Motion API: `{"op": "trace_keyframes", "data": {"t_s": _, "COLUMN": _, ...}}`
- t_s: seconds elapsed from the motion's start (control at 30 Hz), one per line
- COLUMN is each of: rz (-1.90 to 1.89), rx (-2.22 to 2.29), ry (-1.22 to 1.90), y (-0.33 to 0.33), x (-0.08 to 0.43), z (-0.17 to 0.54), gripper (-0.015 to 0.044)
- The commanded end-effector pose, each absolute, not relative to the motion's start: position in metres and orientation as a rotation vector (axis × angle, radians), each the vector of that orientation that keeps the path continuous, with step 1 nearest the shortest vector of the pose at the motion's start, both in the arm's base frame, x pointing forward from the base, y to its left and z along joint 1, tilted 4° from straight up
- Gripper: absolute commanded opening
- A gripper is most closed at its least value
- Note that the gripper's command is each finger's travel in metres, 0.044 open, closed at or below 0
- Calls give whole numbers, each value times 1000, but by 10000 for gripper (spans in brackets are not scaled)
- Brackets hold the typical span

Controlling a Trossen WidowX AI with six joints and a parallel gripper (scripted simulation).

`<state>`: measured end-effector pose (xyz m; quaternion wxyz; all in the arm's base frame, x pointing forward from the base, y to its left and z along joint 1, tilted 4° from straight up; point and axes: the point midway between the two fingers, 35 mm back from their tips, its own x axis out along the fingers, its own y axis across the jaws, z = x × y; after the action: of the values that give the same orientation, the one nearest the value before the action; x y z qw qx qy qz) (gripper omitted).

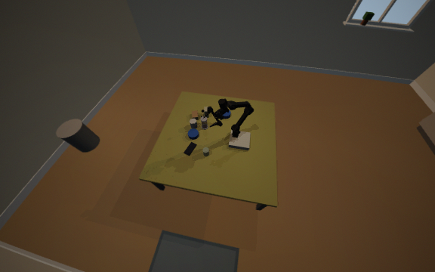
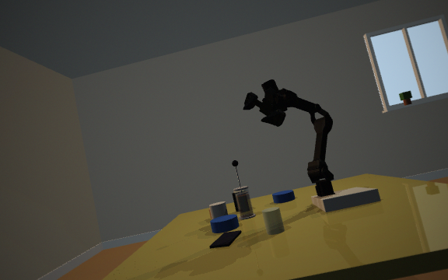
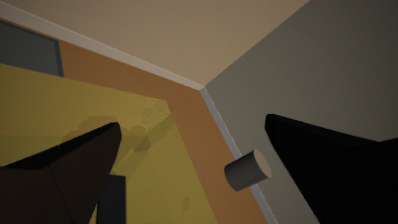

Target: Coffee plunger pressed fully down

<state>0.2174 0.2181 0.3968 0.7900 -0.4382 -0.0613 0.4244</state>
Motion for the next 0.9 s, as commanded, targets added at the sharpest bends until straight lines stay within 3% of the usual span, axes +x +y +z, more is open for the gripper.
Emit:
{"op": "trace_keyframes", "data": {"t_s": 0.0, "rz": 646, "rx": -722, "ry": 149, "y": 160, "x": 269, "z": 376, "gripper": 440}}
{"op": "trace_keyframes", "data": {"t_s": 0.23, "rz": 253, "rx": -394, "ry": 385, "y": 70, "x": 310, "z": 354, "gripper": 440}}
{"op": "trace_keyframes", "data": {"t_s": 0.47, "rz": -149, "rx": -58, "ry": 498, "y": -22, "x": 319, "z": 334, "gripper": 440}}
{"op": "trace_keyframes", "data": {"t_s": 0.87, "rz": -183, "rx": -29, "ry": 502, "y": -33, "x": 317, "z": 277, "gripper": 440}}
